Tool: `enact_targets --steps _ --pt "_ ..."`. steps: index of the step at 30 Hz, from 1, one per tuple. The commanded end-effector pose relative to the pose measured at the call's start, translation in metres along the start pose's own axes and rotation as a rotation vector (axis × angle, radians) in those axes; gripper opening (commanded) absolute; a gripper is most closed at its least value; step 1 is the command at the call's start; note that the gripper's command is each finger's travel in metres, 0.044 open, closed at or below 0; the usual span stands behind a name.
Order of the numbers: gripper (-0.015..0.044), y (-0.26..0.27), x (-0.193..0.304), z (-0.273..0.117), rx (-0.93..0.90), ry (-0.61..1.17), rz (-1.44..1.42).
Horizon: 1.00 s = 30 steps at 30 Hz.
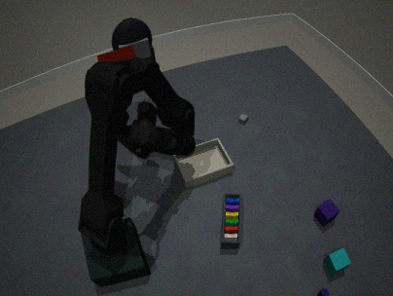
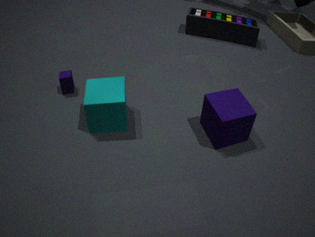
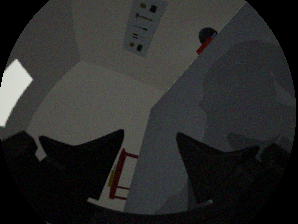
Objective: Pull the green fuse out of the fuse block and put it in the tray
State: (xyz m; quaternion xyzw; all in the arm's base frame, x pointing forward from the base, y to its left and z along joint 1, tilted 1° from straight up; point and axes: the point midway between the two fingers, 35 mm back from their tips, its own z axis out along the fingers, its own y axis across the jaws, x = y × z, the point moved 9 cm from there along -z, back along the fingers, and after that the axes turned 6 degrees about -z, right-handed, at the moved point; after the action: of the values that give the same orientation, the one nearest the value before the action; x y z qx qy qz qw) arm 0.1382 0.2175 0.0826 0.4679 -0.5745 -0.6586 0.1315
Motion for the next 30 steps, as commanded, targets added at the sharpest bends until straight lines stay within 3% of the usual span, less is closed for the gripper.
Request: enact_targets --steps 1,5,10,21,30 --pt "0.0308 0.0 0.0 -0.001 0.002 0.002 0.002" --pt "0.0203 0.0 -0.001 -0.015 0.07 0.053 0.065" --pt "0.0072 0.005 -0.003 -0.056 0.284 0.087 0.197" --pt "0.007 0.014 0.008 -0.129 0.726 0.02 0.597" --pt "0.007 0.045 0.039 -0.217 1.313 -0.311 1.094"
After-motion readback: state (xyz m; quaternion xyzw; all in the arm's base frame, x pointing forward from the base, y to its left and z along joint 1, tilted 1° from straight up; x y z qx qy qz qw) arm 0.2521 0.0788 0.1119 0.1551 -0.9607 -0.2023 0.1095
